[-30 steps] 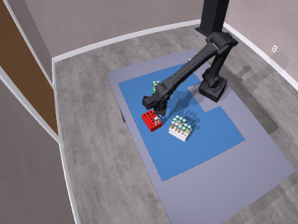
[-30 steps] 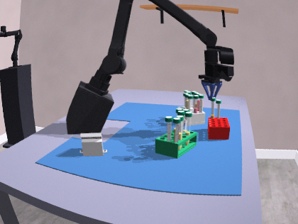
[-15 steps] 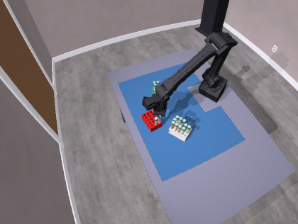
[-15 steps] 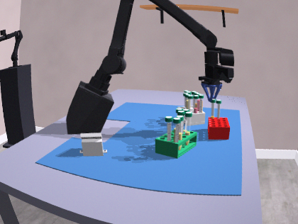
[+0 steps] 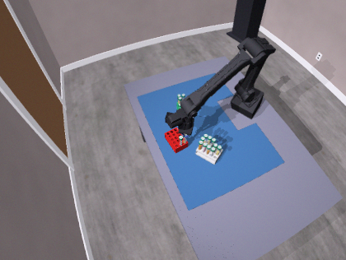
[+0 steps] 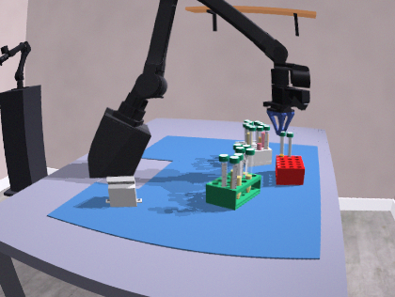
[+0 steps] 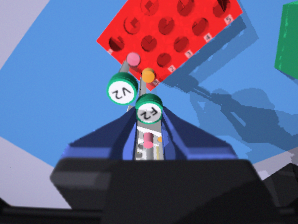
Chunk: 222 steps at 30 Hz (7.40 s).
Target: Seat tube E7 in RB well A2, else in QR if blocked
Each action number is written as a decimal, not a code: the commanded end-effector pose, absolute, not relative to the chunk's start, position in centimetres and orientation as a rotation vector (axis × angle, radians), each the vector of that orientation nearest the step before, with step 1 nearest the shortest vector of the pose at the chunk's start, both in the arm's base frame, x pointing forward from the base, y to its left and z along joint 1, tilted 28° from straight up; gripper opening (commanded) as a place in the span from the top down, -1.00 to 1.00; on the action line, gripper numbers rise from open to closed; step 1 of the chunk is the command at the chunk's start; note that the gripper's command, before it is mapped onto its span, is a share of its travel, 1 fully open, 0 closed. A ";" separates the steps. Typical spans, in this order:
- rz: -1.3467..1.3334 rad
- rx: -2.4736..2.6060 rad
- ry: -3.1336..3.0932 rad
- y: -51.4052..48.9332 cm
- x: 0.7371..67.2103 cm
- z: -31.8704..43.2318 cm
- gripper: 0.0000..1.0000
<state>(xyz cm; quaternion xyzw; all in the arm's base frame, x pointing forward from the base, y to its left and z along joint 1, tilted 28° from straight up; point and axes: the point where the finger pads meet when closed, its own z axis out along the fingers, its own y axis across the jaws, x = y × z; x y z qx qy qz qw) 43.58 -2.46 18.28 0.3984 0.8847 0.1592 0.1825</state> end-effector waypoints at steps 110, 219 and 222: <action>0.477 1.108 2.439 -2.3 44.0 22.7 1.00; 0.467 1.123 2.469 -2.0 45.3 19.9 1.00; 0.461 1.135 2.490 -1.9 44.6 18.6 1.00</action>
